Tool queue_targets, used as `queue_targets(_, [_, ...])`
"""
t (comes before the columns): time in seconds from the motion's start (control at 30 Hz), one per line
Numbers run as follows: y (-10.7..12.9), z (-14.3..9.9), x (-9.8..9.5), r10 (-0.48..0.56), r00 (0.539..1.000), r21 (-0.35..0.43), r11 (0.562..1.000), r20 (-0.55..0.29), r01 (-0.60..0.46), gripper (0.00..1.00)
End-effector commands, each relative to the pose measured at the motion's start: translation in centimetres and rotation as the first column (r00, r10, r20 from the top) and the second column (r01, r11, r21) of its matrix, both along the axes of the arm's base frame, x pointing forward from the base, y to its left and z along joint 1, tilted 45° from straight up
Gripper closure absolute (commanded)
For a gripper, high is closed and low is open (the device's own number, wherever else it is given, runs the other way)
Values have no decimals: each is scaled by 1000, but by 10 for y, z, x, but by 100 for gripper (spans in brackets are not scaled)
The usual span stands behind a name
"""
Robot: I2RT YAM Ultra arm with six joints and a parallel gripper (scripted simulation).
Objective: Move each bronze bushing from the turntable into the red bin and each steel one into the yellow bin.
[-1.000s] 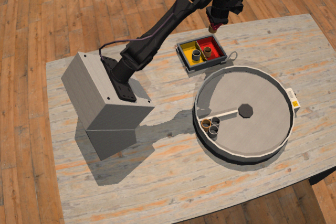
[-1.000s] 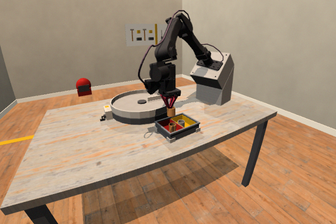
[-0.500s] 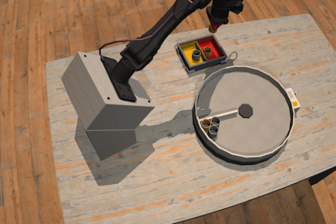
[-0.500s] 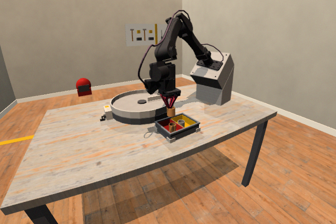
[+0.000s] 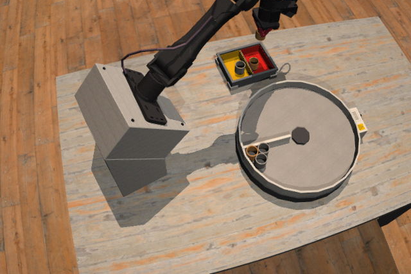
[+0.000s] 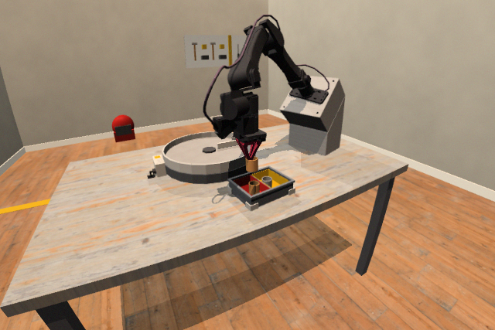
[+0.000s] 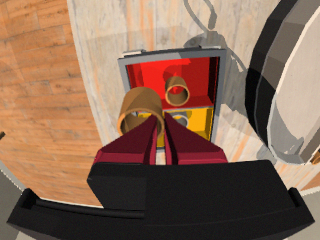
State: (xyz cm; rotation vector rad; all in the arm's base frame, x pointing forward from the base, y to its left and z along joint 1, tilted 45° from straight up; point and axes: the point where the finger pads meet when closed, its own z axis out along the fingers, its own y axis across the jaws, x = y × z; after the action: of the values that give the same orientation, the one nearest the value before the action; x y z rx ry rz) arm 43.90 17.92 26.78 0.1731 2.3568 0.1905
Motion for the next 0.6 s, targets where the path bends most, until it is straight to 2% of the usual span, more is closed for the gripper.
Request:
queue_targets(0.0, [2, 19, -1, 8, 999, 17, 1000, 35, -9, 100])
queue_targets(0.23, [2, 17, 1, 8, 999, 17, 1000, 36, -9, 100])
queue_targets(0.3, [2, 7, 9, 6, 1000, 14, 1000, 28, -6, 100])
queue_targets(0.37, [0, -14, 10, 5, 1000, -3, 1000, -8, -5, 100])
queue_targets(0.57, [4, -32, 35, 5, 1000, 5, 1000, 8, -5, 100])
